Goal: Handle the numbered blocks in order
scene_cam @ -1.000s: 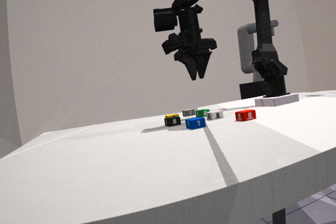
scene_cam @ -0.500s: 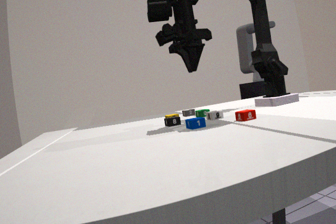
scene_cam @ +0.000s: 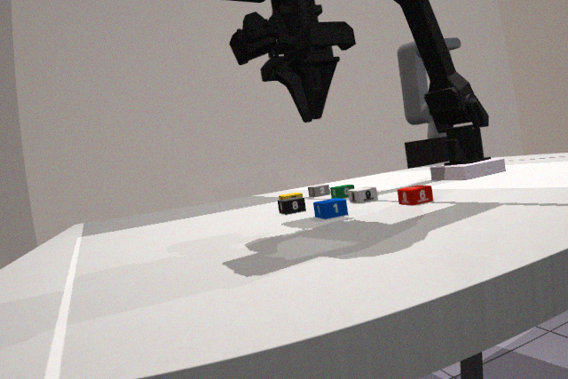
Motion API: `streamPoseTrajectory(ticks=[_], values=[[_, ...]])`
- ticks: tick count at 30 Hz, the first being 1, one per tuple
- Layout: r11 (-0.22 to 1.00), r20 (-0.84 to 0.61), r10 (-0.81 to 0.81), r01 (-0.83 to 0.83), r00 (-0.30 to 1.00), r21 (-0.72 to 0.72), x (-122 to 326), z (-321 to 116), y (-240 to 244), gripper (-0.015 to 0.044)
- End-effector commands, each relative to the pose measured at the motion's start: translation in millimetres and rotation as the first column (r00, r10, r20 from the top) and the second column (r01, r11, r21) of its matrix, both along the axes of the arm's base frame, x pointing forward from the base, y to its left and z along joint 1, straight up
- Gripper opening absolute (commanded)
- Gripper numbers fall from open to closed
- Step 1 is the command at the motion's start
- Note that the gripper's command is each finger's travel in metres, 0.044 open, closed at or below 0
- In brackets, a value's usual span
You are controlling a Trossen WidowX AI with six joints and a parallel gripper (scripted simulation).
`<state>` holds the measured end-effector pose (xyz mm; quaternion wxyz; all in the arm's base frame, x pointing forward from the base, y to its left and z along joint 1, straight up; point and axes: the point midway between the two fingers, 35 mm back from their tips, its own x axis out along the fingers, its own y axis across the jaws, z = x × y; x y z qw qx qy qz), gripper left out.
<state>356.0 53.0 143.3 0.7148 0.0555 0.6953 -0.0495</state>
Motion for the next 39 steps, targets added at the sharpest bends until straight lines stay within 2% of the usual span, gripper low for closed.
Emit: streamPoseTrajectory(ticks=[1,5,9,37,39], values=[[1.0,0.005,-0.016,0.016,1.0,0.001,5.9,-17.1,2.2,0.0199],[1.0,0.005,-0.016,0.016,1.0,0.001,6.5,-70.1,2.4,0.0304],[1.0,0.005,-0.016,0.016,1.0,0.001,5.7,-78.6,2.3,0.04],[1.0,0.005,-0.016,0.016,1.0,0.001,6.7,-114.8,2.6,0.04],[1.0,0.005,-0.016,0.016,1.0,0.001,6.7,-114.8,2.6,0.0348]])
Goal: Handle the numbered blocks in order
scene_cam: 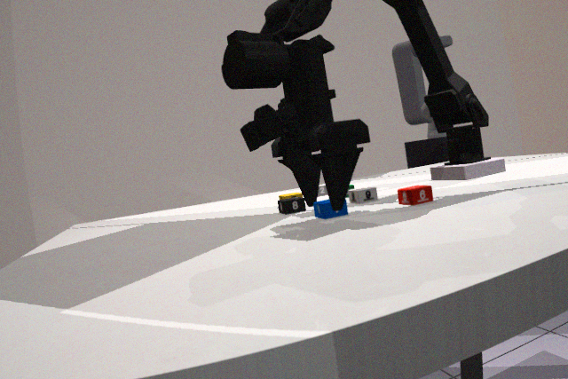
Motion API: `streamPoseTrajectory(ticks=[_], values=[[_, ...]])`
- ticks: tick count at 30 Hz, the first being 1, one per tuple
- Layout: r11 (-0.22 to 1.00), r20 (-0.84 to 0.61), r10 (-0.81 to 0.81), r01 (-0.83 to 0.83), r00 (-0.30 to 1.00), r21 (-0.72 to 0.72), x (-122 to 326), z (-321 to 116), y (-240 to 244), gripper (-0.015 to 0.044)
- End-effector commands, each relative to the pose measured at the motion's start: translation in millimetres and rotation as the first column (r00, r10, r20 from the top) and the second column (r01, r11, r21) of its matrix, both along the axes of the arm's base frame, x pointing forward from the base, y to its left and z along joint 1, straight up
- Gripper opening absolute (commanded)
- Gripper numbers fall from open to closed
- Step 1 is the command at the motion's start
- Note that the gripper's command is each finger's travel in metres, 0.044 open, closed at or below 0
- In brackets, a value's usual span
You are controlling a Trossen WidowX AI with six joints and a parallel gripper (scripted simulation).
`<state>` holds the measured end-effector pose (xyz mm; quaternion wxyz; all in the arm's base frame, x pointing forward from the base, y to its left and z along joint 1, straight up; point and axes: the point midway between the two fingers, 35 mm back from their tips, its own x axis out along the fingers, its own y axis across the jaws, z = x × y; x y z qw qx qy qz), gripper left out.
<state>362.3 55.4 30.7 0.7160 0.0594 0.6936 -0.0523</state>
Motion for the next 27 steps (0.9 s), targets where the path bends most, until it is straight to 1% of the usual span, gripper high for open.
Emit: streamPoseTrajectory(ticks=[1,8,9,27], values=[[1.0,0.001,-0.006,0.006,1.0,0.0,0.4,-2.2,0.1,0.0321],[1.0,0.001,-0.006,0.006,1.0,0.0,0.4,-2.2,0.1,0.0138],[1.0,0.001,-0.006,0.006,1.0,0.0,0.4,-2.2,0.1,0.012],[1.0,0.001,-0.006,0.006,1.0,0.0,0.4,-2.2,0.1,0.012]])
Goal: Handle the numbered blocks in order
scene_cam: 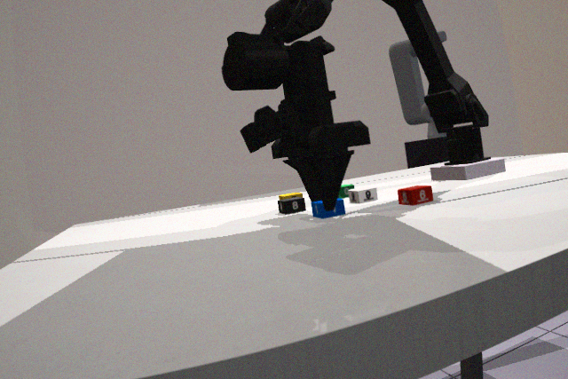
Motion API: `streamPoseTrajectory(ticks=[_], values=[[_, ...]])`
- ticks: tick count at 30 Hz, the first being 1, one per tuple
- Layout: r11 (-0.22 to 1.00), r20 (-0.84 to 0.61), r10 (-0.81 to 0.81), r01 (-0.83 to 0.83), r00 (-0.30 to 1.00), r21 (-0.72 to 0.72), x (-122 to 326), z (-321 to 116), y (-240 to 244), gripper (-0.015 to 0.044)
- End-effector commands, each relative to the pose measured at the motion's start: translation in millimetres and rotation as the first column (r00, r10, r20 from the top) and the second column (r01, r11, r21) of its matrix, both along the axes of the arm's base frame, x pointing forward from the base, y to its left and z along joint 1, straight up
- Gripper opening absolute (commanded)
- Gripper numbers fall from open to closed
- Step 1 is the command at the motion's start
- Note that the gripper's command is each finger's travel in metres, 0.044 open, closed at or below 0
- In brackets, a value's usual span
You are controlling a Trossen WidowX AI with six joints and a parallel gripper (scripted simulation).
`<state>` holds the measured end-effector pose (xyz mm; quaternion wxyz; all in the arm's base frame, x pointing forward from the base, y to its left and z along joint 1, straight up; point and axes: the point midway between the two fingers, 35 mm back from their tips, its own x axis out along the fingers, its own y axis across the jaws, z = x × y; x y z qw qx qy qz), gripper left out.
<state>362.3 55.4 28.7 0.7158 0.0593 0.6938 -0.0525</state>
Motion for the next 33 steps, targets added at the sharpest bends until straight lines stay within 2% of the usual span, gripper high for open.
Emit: streamPoseTrajectory(ticks=[1,8,19,22,25,30,33], values=[[1.0,0.001,-0.006,0.006,1.0,0.0,0.3,-0.3,0.1,0.012],[1.0,0.001,-0.006,0.006,1.0,0.0,0.3,-0.3,0.1,0.012],[1.0,0.001,-0.006,0.006,1.0,0.0,0.3,-0.3,0.1,0.04],[1.0,0.001,-0.006,0.006,1.0,0.0,0.4,2.6,0.1,0.04],[1.0,0.001,-0.006,0.006,1.0,0.0,-0.5,33.0,-0.1,0.04],[1.0,0.001,-0.006,0.006,1.0,0.0,-0.7,36.0,-0.1,0.04],[1.0,0.002,-0.006,0.006,1.0,0.0,0.8,55.2,0.1,0.0321]])
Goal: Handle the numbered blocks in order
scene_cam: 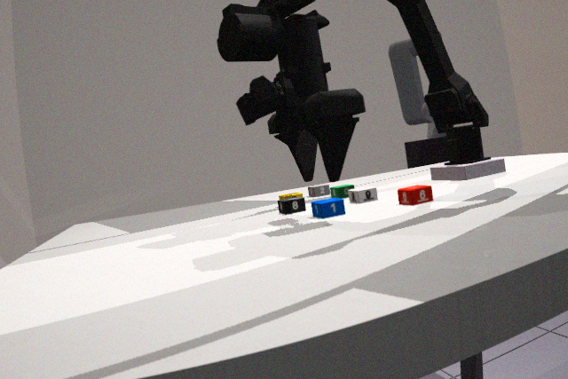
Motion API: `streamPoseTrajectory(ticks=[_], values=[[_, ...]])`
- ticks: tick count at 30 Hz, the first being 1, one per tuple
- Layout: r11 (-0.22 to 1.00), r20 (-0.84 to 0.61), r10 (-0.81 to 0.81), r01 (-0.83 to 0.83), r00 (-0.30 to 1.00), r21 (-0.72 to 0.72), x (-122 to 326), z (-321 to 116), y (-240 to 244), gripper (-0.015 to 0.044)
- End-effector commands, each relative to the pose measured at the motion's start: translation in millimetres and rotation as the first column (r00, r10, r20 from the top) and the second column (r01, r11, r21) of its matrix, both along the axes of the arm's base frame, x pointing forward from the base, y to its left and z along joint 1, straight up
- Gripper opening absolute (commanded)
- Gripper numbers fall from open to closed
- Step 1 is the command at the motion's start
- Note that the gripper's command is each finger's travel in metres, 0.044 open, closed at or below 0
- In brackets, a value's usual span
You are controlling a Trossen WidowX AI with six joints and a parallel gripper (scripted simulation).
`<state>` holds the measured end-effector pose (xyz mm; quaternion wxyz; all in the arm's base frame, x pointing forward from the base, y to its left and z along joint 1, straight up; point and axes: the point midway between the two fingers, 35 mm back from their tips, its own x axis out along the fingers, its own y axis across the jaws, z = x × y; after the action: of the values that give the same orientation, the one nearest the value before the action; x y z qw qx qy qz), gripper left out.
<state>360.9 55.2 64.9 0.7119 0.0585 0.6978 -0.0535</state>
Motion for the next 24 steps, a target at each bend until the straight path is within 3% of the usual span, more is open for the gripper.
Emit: streamPoseTrajectory(ticks=[1,4,8,17,24], values=[[1.0,0.013,-0.006,0.006,1.0,0.002,2.6,33.0,0.3,0.0295],[1.0,0.013,-0.006,0.006,1.0,0.002,-0.4,72.1,-0.3,0.0216],[1.0,0.013,-0.006,0.006,1.0,0.002,-1.8,80.7,-0.5,0.012],[1.0,0.013,-0.006,0.006,1.0,0.001,-1.9,80.7,-3.5,0.012],[1.0,0.011,-0.006,0.006,1.0,-0.009,-25.3,81.2,-113.7,0.012]])
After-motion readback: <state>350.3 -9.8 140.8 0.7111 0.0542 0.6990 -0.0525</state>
